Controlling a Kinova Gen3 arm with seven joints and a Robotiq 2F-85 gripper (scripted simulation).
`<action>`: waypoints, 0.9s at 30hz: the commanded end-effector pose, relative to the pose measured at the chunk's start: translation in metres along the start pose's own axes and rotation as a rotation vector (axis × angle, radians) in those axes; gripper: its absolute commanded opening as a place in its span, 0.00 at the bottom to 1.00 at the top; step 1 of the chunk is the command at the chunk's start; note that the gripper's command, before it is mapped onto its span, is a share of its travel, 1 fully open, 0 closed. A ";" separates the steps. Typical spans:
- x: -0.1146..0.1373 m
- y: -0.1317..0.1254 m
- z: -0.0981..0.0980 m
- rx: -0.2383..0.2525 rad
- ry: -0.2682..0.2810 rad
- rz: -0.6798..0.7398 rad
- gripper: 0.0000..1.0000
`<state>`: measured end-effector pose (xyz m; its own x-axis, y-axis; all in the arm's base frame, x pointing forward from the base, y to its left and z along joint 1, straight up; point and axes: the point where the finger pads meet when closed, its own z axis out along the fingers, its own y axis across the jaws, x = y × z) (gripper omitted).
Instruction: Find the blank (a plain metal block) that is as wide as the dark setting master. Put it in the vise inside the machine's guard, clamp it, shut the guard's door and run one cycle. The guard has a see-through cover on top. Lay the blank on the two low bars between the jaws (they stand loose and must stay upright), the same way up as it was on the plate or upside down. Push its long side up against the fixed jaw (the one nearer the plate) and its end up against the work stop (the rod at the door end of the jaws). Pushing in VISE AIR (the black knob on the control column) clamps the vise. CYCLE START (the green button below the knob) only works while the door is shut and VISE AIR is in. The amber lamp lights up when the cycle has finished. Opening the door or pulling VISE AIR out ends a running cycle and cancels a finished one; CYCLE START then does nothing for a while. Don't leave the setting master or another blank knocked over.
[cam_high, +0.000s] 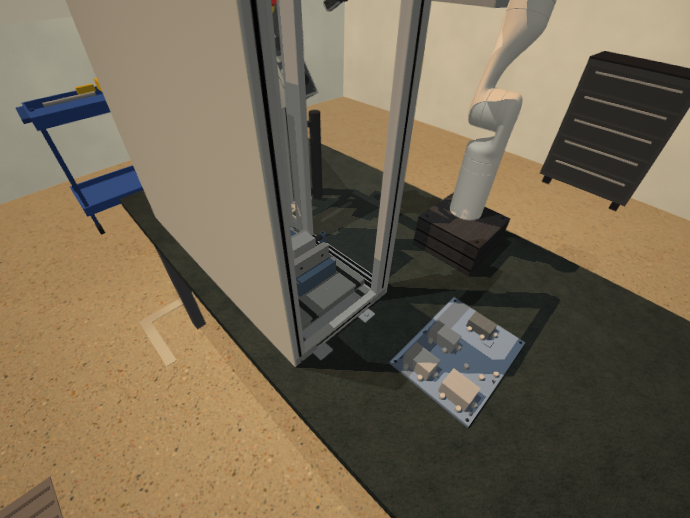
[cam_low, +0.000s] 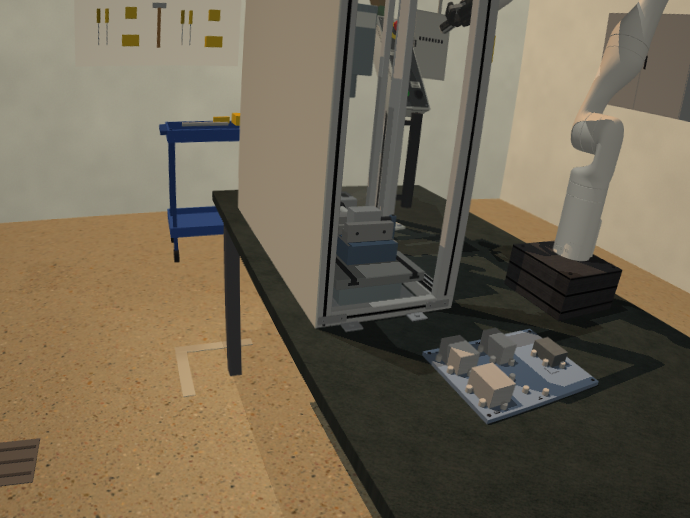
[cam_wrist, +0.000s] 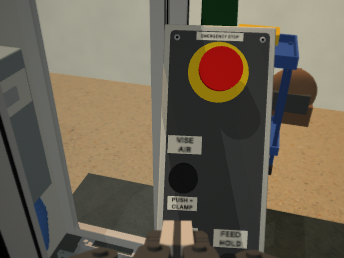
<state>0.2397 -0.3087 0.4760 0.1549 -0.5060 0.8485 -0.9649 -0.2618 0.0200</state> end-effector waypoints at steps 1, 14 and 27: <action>0.000 0.000 0.000 -0.021 0.029 0.038 0.10; 0.001 0.000 0.012 -0.021 0.029 0.038 0.10; 0.001 0.001 0.030 -0.021 0.029 0.038 0.10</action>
<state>0.2454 -0.3337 0.4609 0.1131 -0.4914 0.8636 -0.9743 -0.2252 -0.0006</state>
